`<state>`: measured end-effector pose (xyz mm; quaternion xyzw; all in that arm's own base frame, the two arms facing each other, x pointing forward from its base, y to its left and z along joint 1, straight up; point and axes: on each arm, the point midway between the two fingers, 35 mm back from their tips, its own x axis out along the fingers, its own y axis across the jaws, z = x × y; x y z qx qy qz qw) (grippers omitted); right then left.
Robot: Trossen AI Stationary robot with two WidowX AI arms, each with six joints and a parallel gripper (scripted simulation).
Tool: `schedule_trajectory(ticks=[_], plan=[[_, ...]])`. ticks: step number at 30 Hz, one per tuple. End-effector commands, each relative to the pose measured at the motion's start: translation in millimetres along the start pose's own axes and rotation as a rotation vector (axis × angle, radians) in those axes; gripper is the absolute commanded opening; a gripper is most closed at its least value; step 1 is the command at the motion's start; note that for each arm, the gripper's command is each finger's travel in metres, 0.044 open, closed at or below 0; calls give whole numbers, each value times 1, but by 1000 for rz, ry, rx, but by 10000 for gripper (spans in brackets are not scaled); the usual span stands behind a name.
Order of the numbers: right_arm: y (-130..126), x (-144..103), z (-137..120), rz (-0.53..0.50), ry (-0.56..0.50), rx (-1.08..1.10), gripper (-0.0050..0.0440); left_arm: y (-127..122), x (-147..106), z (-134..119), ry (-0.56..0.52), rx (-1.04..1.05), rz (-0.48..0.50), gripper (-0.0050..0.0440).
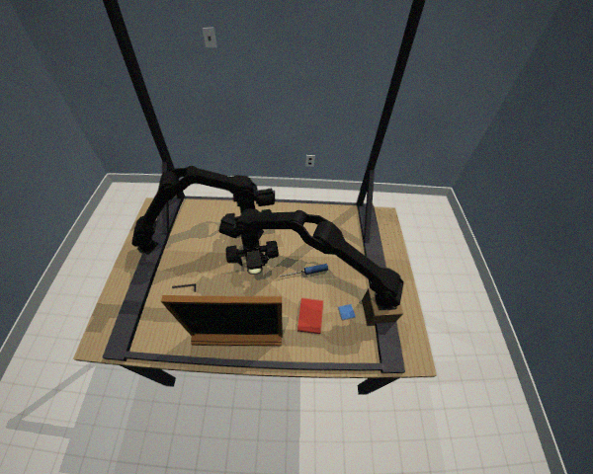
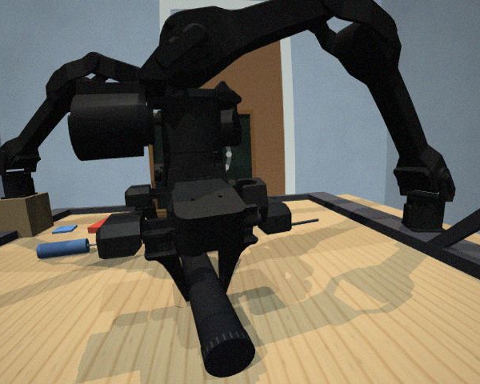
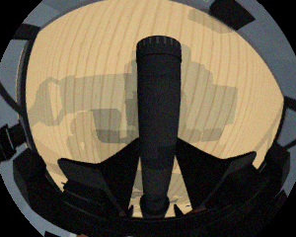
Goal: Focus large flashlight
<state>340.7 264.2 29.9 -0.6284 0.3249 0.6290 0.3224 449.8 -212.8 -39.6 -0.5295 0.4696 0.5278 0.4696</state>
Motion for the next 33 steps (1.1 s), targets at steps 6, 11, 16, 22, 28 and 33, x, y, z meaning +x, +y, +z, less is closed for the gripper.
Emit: schedule_trajectory(ticks=[6,11,16,22,28,33], plan=[[-4,-12,1,-30,-6,-3,130,-4,-11,-2,16,0,-23,226],[-4,-12,1,-30,-6,-3,130,-4,-11,-2,16,0,-23,226],[-4,-12,1,-30,-6,-3,130,-4,-11,-2,16,0,-23,226],[-4,-12,1,-30,-6,-3,130,0,-9,-1,9,-1,-95,226],[-4,-12,1,-30,-6,-3,130,1,-9,-1,9,-2,-168,226],[-4,-12,1,-30,-6,-3,130,1,-9,-1,10,-3,-204,226]])
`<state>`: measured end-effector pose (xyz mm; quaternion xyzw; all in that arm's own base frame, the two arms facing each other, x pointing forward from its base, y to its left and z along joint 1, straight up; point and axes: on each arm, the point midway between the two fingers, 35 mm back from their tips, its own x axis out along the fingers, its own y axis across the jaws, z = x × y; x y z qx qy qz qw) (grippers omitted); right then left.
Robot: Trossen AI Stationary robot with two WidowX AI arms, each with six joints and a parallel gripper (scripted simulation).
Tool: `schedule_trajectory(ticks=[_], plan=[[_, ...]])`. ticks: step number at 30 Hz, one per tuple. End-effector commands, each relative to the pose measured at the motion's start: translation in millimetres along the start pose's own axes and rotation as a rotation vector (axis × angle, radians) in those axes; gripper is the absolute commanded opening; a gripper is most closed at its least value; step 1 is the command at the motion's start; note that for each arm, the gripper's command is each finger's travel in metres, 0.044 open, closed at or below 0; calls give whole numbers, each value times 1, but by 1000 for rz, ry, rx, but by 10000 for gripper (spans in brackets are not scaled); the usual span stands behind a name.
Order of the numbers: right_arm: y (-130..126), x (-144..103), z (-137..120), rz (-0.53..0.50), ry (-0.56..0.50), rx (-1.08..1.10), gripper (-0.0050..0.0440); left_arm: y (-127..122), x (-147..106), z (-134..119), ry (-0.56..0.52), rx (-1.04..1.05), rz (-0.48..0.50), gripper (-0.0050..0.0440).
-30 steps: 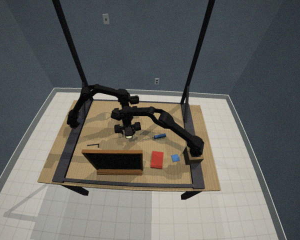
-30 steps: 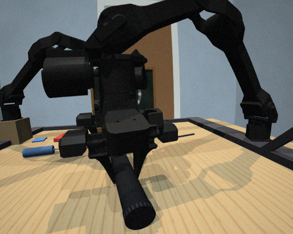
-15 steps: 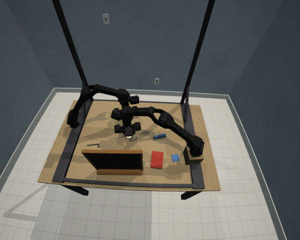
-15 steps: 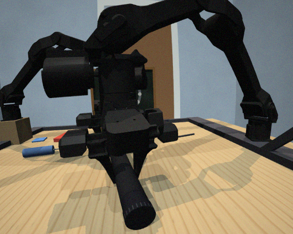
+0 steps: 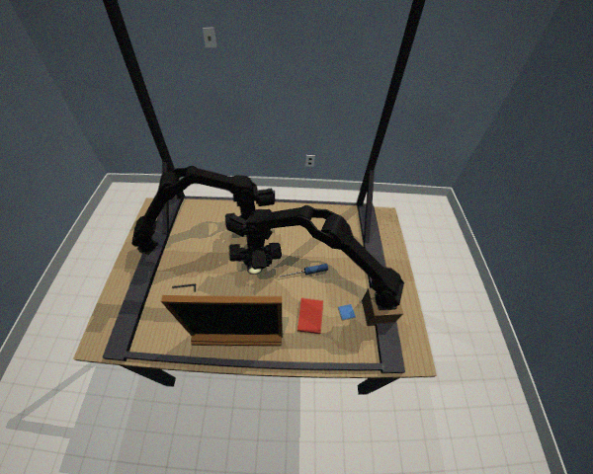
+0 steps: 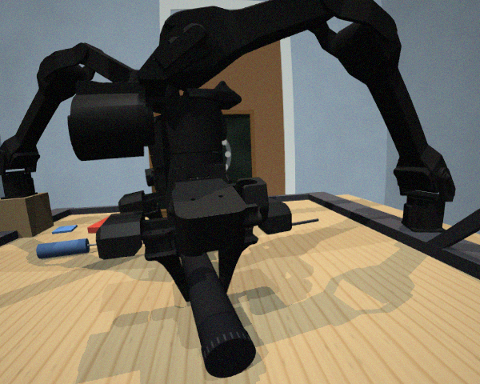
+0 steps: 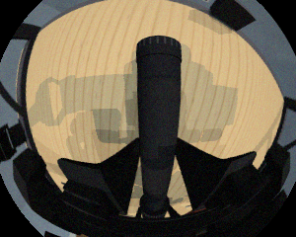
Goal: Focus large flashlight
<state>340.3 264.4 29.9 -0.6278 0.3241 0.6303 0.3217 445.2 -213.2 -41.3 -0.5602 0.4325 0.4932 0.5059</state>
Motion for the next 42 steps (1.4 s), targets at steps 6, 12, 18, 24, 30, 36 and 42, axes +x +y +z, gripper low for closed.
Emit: schedule_trajectory(ticks=[6,12,18,24,30,36,42], plan=[[-4,-12,1,-31,-3,-1,130,-4,-10,-1,8,-10,-136,226],[-4,-12,1,-31,-3,-1,130,-2,-9,-1,8,-15,-207,226],[-4,-12,1,-31,-3,-1,130,-1,-9,-1,8,-18,-255,226],[-4,-12,1,-31,-3,-1,130,-1,-8,-1,10,-22,-298,226],[-4,-12,1,-31,-3,-1,130,-2,-9,-1,11,-21,-292,440],[-4,-12,1,-31,-3,-1,130,-2,-9,-1,11,-21,-292,440],[-4,-12,1,-31,-3,-1,130,-2,-9,-1,11,-21,-292,440]])
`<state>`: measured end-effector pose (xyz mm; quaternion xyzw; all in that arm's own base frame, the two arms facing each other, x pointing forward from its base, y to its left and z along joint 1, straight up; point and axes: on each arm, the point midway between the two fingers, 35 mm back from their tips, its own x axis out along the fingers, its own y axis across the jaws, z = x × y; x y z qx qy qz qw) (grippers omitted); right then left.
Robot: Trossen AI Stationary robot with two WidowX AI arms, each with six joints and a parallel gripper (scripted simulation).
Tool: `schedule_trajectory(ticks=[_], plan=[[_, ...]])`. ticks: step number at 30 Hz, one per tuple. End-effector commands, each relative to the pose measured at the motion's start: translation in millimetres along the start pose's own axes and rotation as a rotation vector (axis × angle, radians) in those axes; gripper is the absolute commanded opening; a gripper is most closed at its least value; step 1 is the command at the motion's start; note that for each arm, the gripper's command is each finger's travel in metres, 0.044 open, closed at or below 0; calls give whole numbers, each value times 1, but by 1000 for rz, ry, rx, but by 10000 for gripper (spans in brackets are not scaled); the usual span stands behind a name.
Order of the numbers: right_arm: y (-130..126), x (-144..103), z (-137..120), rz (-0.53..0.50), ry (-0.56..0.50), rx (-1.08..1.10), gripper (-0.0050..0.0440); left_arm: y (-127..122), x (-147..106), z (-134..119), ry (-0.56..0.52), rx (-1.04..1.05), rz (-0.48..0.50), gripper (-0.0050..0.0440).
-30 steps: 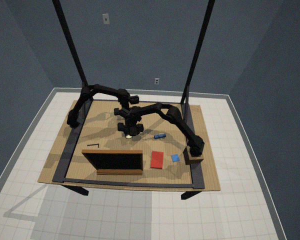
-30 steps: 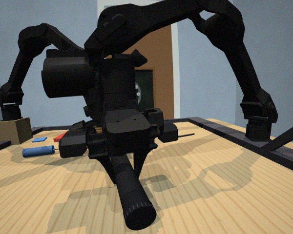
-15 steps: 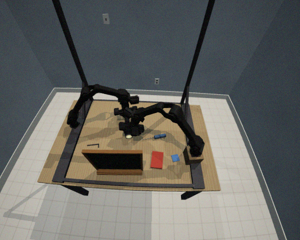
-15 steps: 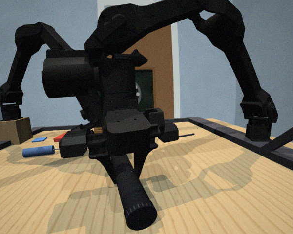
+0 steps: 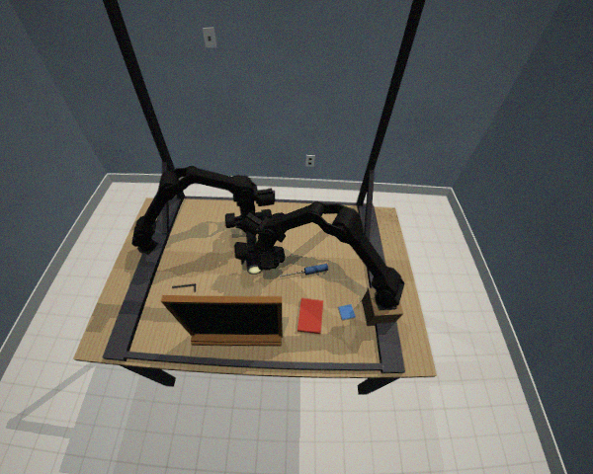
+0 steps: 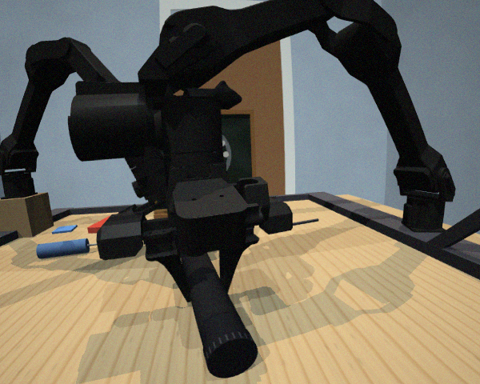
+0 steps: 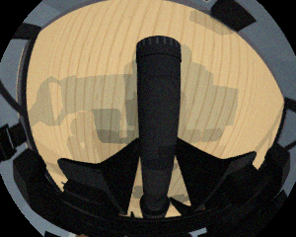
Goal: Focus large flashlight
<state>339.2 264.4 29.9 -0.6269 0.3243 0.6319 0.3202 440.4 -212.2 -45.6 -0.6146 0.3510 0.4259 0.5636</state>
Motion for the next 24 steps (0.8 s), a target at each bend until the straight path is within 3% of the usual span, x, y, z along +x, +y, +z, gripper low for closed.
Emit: schedule_trajectory(ticks=[1,18,24], plan=[[-5,-12,0,-34,-1,2,130,-10,-13,-3,13,-10,-28,440],[-5,-12,0,-34,-1,2,130,-10,-64,-3,19,-11,-34,440],[-5,-12,0,-34,-1,2,130,-10,-64,-3,18,-11,-33,440]])
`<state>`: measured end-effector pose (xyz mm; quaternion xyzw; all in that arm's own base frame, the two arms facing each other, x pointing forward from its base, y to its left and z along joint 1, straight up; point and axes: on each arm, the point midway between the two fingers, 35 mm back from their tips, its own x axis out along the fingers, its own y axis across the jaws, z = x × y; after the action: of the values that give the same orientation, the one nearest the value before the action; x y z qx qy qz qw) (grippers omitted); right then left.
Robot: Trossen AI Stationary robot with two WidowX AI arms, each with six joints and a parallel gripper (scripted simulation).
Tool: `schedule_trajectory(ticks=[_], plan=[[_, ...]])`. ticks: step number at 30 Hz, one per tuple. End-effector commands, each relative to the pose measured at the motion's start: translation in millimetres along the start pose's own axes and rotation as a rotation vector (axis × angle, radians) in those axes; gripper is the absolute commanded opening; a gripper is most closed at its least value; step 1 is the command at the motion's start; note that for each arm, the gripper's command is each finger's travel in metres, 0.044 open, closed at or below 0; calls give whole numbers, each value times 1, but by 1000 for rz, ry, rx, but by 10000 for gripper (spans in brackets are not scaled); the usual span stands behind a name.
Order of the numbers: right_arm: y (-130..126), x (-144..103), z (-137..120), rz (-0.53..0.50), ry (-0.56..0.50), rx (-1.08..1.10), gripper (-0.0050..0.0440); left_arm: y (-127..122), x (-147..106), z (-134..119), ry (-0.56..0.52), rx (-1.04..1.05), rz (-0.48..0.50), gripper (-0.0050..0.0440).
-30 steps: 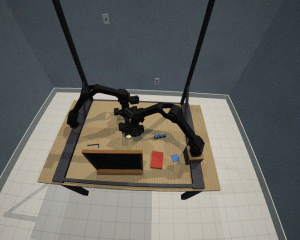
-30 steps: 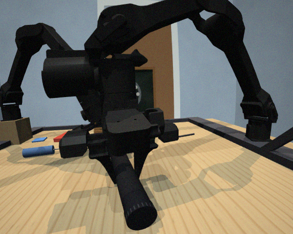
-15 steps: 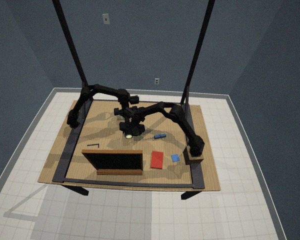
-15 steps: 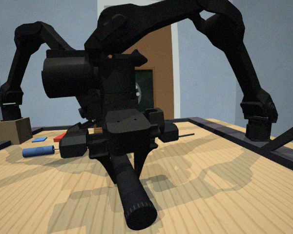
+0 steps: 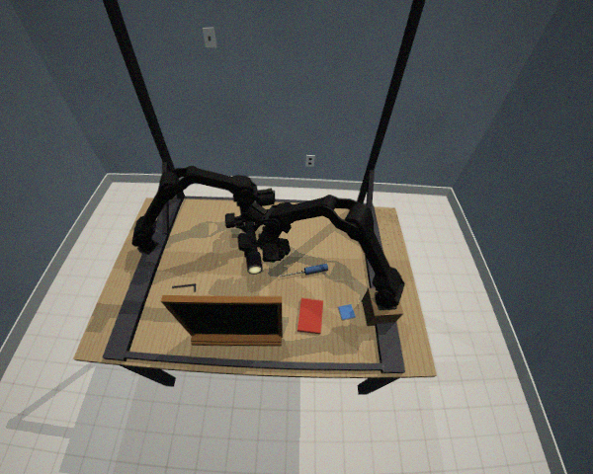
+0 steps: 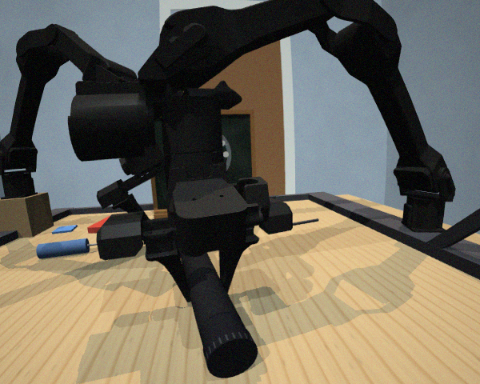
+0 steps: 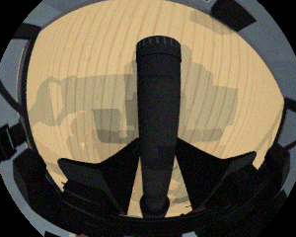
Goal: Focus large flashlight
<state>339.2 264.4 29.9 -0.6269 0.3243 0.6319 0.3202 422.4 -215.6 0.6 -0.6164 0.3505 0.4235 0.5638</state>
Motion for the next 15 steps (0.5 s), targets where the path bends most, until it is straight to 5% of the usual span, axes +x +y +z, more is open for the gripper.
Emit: schedule_trajectory(ticks=[1,15], plan=[[-5,-12,0,-34,-1,2,130,-9,-14,-2,15,-10,-29,440],[-5,-12,0,-34,-1,2,130,-8,-13,-1,12,-10,-26,440]])
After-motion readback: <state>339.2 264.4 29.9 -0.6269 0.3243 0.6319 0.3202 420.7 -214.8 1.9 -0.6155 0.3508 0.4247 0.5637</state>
